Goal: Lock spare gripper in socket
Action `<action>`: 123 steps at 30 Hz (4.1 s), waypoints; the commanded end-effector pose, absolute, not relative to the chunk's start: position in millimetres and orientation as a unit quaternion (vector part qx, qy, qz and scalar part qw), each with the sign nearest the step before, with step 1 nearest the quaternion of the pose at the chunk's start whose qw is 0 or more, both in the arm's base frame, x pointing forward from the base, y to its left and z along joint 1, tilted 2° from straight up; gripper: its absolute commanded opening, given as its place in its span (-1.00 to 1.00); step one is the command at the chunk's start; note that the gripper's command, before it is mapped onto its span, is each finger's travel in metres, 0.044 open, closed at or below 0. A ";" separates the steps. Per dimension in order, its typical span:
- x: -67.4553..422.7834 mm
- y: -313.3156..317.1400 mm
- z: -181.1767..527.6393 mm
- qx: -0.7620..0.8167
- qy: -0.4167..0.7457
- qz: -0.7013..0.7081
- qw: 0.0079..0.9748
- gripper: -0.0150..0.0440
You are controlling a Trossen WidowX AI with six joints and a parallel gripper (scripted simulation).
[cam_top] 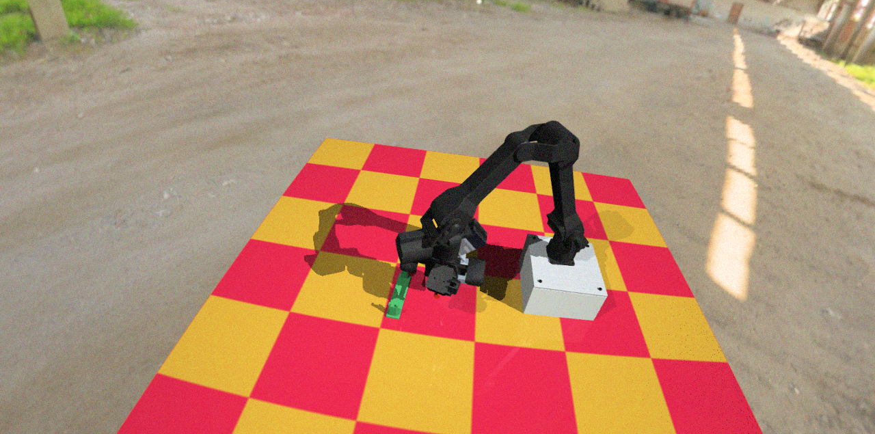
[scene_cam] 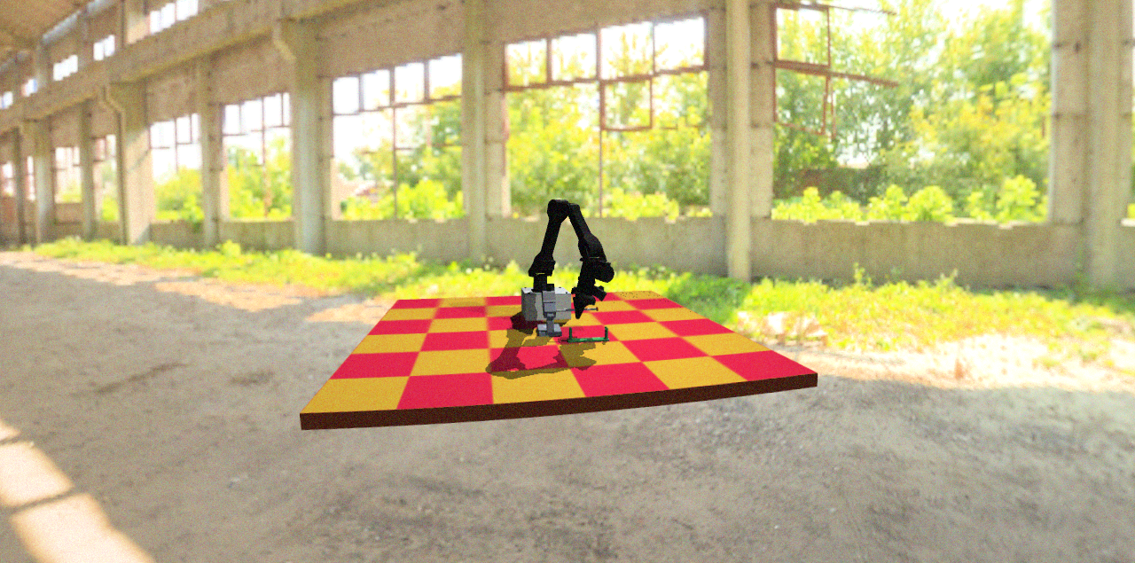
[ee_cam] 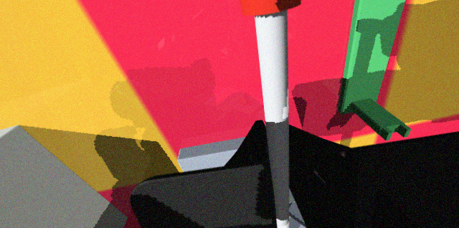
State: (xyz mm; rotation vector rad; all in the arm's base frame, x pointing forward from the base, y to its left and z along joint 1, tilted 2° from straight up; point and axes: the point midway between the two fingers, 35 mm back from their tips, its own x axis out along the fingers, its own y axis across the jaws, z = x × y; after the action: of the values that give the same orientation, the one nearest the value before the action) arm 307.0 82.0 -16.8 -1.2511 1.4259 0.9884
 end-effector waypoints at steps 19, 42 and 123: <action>304.3 71.5 -18.5 -0.517 0.583 0.404 0.478 -0.49; 302.2 60.6 -18.9 -0.519 0.581 0.402 0.481 -0.49; 299.2 30.3 -19.0 -0.522 0.575 0.394 0.491 0.19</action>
State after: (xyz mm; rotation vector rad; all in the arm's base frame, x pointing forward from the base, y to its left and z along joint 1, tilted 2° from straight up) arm 299.1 29.7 -19.8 -1.2695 1.3942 0.9585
